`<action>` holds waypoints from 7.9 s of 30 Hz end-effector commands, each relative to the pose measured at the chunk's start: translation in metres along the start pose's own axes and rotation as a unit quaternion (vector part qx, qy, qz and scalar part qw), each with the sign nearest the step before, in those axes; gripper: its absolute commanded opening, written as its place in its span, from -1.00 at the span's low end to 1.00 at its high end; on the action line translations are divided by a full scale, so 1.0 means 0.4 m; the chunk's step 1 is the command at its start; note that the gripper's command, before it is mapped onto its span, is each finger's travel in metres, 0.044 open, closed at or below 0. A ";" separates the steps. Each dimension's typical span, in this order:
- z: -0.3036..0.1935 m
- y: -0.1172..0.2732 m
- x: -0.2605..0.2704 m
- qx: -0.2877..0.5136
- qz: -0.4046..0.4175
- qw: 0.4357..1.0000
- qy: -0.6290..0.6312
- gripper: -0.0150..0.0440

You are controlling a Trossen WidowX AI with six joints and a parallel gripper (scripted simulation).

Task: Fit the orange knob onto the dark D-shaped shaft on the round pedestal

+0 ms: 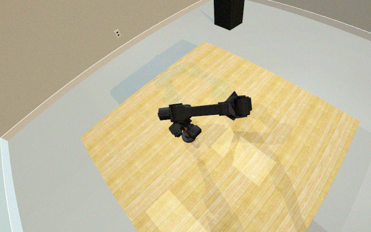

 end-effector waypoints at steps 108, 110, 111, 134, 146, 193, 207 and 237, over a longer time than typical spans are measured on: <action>0.002 0.000 0.003 -0.005 0.000 1.000 0.029 -0.49; -0.001 0.000 0.002 -0.005 0.000 1.000 0.029 -0.49; -0.002 0.001 0.001 -0.005 0.000 1.000 0.029 -0.49; -0.002 -0.009 0.000 -0.005 0.000 0.999 0.039 -0.49; -0.002 -0.009 0.000 -0.005 0.000 0.999 0.039 -0.49; 0.013 -0.006 0.006 -0.005 0.000 0.998 0.055 -0.49; 0.003 0.009 0.004 -0.005 -0.001 0.997 0.081 -0.49; -0.002 -0.015 -0.001 -0.005 -0.001 0.997 0.083 -0.49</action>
Point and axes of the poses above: the point midway between the two fingers, 35 mm back from their tips, its own y axis back along the fingers, its own x axis across the jaws, z = x × y, the point moved 4 cm from there along y, back along the fingers, and after that the axes turned 14 degrees about -y, right-handed, at the moved point
